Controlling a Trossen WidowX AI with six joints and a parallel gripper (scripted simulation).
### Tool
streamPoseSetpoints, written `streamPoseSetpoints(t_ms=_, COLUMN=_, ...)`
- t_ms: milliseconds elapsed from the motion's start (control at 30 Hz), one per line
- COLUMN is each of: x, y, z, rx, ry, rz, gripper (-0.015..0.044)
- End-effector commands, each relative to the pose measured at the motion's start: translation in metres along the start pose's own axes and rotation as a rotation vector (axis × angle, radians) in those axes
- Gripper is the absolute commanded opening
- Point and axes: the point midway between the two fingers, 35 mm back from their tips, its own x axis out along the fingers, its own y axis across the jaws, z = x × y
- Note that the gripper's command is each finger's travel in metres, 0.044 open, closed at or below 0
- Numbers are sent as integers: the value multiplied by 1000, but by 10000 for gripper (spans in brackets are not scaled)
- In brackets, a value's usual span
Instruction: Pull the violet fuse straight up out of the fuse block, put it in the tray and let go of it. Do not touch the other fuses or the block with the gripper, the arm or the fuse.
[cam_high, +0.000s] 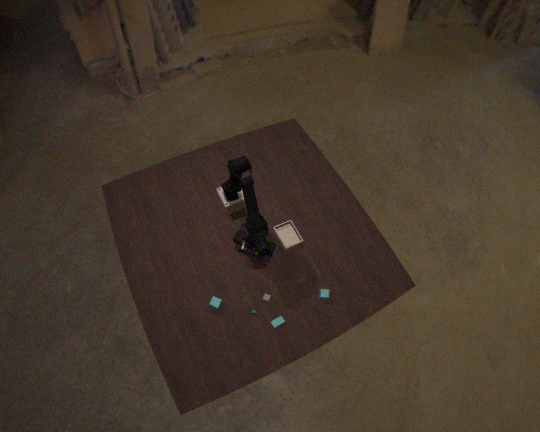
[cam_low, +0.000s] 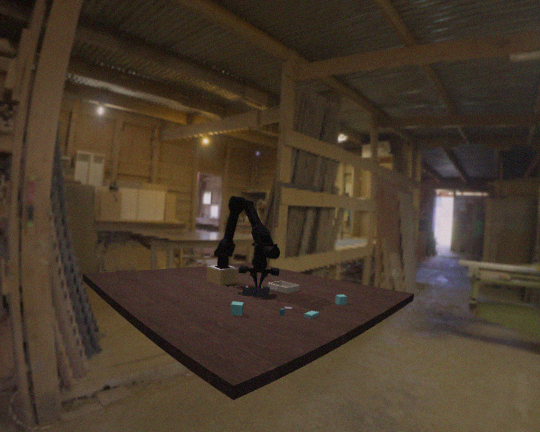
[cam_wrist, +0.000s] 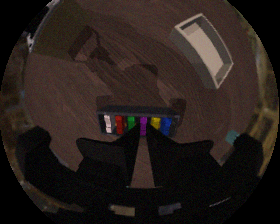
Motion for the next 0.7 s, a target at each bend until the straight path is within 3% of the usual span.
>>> streamPoseSetpoints(t_ms=0, x=-2, y=0, z=0, rx=0, ry=0, rz=0, gripper=0)
streamPoseSetpoints(t_ms=667, x=-11, y=0, z=0, rx=1, ry=-1, rz=0, gripper=0)
